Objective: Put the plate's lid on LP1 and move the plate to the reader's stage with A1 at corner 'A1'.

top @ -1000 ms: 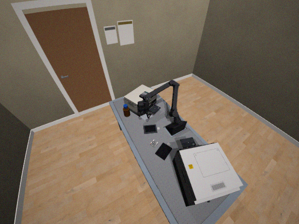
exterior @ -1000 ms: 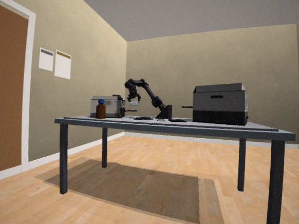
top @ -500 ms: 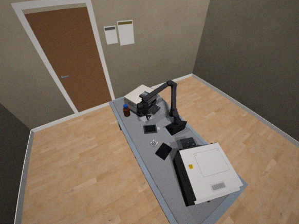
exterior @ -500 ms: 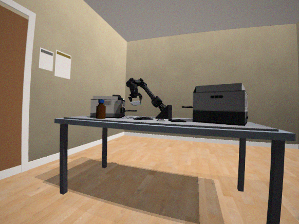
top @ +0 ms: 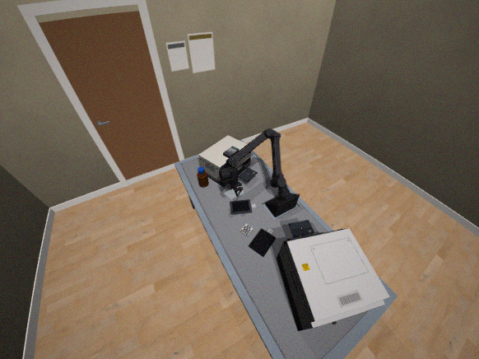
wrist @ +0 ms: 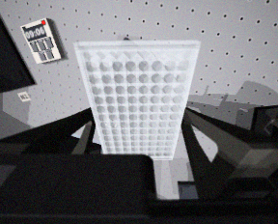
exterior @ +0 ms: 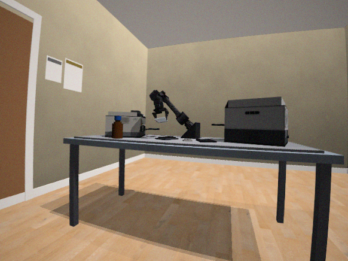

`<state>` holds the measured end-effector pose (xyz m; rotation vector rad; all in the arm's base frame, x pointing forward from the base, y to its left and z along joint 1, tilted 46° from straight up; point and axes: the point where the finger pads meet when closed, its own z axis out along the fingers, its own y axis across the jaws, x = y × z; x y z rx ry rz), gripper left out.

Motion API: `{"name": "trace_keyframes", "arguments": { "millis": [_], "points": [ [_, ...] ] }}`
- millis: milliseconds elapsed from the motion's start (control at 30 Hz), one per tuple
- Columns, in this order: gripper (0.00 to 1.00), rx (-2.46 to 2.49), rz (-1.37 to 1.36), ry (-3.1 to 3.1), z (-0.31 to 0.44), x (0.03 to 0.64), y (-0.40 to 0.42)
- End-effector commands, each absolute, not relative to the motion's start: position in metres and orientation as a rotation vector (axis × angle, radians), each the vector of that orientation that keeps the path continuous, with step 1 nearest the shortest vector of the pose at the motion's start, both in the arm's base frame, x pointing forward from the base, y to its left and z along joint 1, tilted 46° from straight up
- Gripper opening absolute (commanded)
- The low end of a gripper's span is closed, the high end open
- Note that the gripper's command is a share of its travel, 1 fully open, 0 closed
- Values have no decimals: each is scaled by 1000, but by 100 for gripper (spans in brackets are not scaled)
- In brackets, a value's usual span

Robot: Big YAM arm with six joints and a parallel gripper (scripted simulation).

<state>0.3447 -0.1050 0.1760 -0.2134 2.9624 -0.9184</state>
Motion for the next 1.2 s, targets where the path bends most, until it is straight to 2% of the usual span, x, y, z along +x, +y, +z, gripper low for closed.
{"name": "trace_keyframes", "arguments": {
  "millis": [0,1167],
  "points": [
    [86,-215,-910,2911,183,371,-89],
    [86,-160,-904,2911,135,401,-21]
  ]
}}
